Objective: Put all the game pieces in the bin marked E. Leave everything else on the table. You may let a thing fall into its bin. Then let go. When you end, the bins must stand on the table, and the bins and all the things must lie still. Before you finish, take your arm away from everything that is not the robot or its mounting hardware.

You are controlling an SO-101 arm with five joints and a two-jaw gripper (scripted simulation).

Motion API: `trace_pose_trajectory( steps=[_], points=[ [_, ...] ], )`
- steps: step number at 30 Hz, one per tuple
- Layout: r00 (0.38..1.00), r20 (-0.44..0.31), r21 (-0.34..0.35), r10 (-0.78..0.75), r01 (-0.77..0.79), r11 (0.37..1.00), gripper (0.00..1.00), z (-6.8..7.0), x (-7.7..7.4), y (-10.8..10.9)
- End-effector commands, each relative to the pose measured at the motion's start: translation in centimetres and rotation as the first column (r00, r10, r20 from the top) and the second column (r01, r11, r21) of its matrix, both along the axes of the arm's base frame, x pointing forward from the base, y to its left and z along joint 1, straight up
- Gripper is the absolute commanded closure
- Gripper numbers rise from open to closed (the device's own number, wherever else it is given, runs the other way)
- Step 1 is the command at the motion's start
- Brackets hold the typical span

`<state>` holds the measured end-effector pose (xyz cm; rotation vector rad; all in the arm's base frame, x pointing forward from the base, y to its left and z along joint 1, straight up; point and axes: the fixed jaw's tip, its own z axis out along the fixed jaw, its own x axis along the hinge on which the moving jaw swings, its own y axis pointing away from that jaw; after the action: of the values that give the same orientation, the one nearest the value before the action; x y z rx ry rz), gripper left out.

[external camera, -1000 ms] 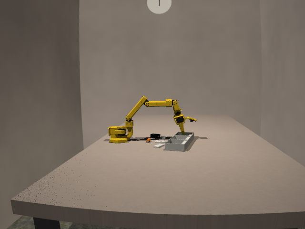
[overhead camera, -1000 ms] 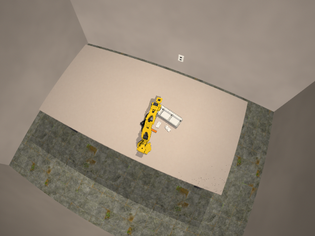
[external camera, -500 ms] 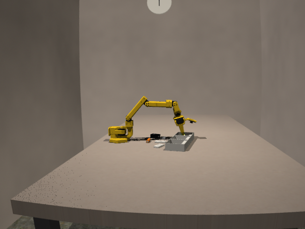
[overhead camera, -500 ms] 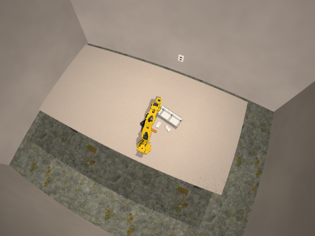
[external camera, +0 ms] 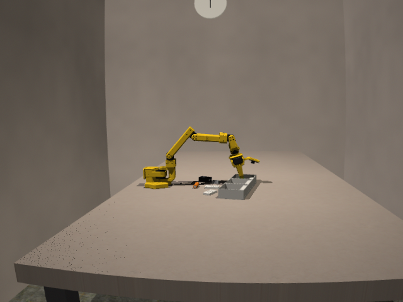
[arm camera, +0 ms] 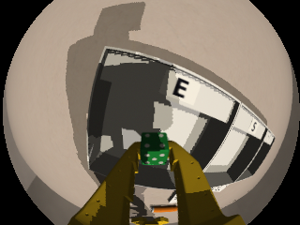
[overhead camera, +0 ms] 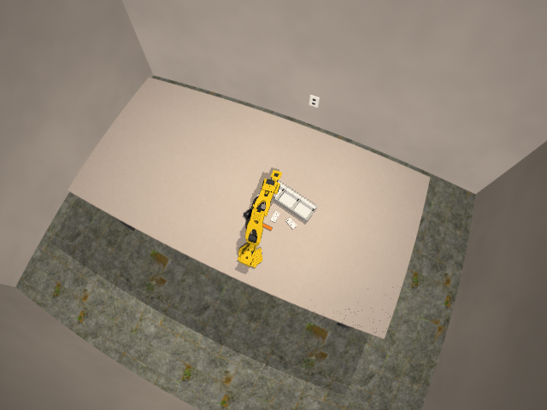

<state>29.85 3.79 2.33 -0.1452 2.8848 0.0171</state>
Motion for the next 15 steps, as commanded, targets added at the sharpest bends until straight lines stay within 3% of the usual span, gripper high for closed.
trace_pose_trajectory(
  steps=[1, 15],
  points=[
    [0.996, 0.087, 0.013, -0.003, 0.002, 1.000, 1.00, 1.87, 0.89, 0.30],
    [0.996, 0.087, 0.013, -0.003, 0.002, 1.000, 1.00, 1.56, 0.91, 0.30]
  ],
)
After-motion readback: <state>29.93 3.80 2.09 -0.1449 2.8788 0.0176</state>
